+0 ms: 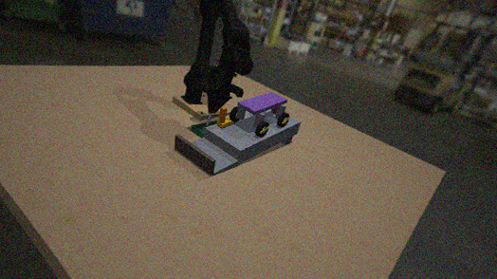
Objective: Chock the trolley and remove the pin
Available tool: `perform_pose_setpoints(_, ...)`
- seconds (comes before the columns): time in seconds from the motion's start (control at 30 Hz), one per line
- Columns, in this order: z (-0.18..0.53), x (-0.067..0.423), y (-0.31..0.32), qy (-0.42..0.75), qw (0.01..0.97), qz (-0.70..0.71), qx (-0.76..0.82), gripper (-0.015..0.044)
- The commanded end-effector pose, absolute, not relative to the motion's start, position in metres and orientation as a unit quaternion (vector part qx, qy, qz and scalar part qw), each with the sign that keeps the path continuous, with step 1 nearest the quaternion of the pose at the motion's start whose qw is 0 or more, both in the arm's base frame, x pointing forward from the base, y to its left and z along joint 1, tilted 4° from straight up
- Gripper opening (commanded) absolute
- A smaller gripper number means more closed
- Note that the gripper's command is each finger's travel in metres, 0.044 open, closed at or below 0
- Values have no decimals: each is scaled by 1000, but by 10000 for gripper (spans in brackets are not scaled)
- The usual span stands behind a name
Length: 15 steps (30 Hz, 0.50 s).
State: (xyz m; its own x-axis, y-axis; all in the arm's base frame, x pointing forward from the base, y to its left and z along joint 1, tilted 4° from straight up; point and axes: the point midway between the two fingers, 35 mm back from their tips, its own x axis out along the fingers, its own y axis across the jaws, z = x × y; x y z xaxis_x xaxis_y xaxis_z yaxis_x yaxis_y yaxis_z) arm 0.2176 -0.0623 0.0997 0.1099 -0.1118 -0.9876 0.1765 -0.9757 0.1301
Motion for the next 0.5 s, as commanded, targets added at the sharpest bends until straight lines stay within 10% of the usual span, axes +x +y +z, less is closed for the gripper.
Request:
perform_pose_setpoints(0.0,87,219,-68,20,112,-669,734,0)
perform_pose_setpoints(0.23,75,220,-75,20,112,-669,734,0)
perform_pose_setpoints(0.47,75,220,-71,20,112,-669,734,184)
